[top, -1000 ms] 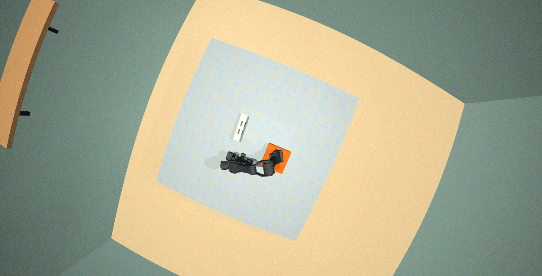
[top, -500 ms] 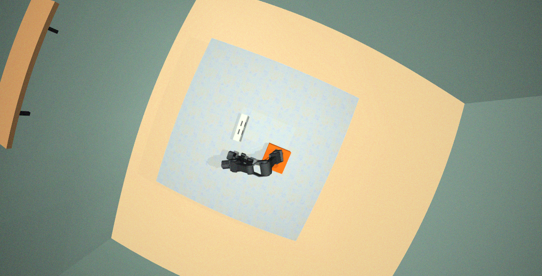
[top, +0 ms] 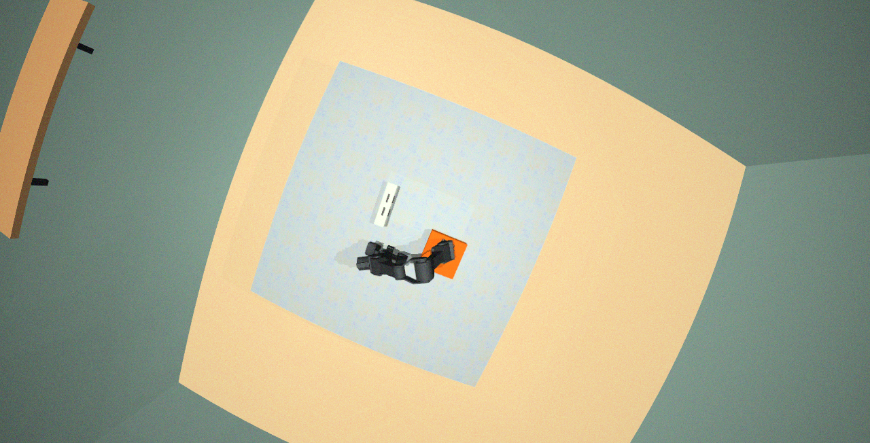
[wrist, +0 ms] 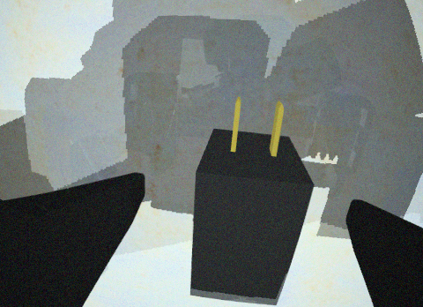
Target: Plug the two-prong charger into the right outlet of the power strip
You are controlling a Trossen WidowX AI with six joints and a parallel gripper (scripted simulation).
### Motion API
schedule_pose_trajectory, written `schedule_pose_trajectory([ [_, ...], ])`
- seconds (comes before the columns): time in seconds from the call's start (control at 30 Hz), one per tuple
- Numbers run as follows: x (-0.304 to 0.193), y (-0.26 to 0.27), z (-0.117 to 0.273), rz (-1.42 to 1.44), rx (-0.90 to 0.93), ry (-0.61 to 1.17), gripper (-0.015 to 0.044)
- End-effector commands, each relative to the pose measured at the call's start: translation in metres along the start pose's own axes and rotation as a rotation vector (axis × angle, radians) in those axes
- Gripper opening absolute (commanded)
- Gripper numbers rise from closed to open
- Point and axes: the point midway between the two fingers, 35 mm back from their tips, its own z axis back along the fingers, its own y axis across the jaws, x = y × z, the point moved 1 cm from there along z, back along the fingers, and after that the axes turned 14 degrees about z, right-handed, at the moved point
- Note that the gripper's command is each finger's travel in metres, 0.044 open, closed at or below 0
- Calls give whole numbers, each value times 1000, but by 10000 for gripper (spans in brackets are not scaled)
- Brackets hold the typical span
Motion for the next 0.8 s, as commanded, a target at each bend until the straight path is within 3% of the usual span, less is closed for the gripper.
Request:
schedule_pose_trajectory([
  [0.0,0,0,0,0,-1,0,361],
  [0.27,0,0,0,0,-1,0,151],
  [0.5,0,0,0,0,-1,0,105],
  [0.63,0,-1,8,1,0,1,0],
  [0.77,-2,-1,25,3,3,3,0],
])
